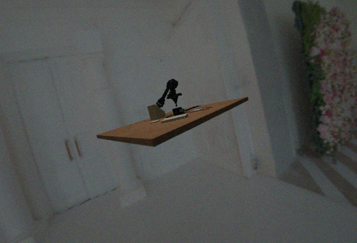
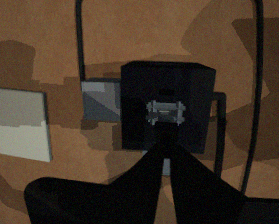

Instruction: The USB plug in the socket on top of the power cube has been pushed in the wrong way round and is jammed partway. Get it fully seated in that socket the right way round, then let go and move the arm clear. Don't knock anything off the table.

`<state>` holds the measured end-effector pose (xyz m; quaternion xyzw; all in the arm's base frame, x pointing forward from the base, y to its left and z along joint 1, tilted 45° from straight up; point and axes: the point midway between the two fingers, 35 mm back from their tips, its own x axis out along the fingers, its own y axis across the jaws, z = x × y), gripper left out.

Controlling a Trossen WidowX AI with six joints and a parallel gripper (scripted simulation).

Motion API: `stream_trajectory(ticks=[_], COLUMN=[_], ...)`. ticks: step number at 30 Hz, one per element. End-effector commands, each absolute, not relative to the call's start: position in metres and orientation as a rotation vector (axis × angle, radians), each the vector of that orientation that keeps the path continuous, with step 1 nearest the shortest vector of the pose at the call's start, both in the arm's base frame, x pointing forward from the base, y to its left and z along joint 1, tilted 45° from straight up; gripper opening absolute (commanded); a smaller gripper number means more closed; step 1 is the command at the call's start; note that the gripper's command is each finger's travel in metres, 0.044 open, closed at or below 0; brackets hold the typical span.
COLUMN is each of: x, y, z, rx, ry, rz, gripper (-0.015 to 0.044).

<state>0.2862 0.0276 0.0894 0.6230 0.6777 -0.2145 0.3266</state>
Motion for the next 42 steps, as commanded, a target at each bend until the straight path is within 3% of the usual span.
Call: stream_trajectory(ticks=[1, 17, 42], x=[0.2873, 0.2867, 0.2863], y=[0.0255, 0.0215, 0.022], z=[0.0917, 0.0956, 0.095], rx=[1.623, 1.599, 1.139], ry=[1.772, 1.774, 1.704], rz=[-0.556, -0.517, 0.068], gripper=[0.0, 0.0, 0.0])
